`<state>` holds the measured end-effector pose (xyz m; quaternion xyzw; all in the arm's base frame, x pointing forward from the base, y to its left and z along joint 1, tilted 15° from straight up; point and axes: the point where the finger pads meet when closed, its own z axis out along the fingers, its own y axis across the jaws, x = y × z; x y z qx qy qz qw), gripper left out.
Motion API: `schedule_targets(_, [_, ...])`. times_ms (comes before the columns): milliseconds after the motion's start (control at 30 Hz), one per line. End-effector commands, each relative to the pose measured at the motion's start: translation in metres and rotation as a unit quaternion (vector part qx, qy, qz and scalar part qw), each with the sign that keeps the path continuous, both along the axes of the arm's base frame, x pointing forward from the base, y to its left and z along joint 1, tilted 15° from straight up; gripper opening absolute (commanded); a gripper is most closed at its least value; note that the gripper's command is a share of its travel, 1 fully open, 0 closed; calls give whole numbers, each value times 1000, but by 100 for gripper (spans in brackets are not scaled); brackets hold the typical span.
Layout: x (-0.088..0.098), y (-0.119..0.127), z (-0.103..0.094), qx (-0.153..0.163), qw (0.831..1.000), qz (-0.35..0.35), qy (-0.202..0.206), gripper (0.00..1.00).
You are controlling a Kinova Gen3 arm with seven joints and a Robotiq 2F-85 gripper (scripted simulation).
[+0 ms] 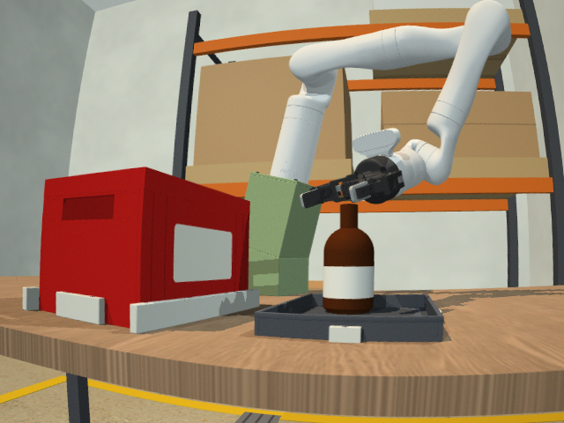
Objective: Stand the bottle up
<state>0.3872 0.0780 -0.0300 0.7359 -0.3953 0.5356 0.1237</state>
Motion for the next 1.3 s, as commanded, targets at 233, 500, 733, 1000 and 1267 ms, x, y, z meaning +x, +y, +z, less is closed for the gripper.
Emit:
schedule_targets(233, [-1, -2, 21, 3, 1000, 0, -2, 100])
schedule_targets(500, [-4, -7, 40, 3, 1000, 0, -2, 100])
schedule_targets(733, [-5, -9, 51, 3, 1000, 0, -2, 100])
schedule_targets(1000, [-7, -12, 64, 3, 1000, 0, -2, 100])
schedule_targets(1267, [-8, -14, 70, 3, 1000, 0, -2, 100])
